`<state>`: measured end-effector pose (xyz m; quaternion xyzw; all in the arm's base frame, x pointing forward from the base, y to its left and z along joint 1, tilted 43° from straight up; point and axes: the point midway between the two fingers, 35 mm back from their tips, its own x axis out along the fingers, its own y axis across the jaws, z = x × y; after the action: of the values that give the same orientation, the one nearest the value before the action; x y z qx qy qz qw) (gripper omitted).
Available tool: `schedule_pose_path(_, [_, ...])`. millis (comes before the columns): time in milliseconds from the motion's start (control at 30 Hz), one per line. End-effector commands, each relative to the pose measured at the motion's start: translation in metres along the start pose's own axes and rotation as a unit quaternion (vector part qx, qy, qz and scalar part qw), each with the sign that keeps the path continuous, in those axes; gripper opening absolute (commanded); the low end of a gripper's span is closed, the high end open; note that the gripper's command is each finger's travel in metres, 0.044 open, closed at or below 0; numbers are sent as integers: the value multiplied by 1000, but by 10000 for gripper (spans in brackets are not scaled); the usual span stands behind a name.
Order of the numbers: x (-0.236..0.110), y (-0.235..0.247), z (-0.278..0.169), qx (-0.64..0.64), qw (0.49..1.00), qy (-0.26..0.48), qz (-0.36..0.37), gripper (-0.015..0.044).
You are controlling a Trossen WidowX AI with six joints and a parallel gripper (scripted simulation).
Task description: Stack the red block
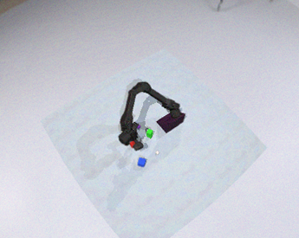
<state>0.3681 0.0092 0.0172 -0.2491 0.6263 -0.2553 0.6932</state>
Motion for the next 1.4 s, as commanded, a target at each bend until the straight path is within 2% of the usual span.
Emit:
schedule_pose_path(0, [6,0,0,-2,1000,0,-3,440])
schedule_pose_path(467, [28,-1,-1,-2,1000,0,-4,440])
schedule_pose_path(933, [29,-1,-1,-1,1000,1,-1,440])
schedule_pose_path(1300, [29,-1,-1,-1,1000,1,-1,151])
schedule_pose_path(1367, [29,-1,-1,-1,1000,1,-1,138])
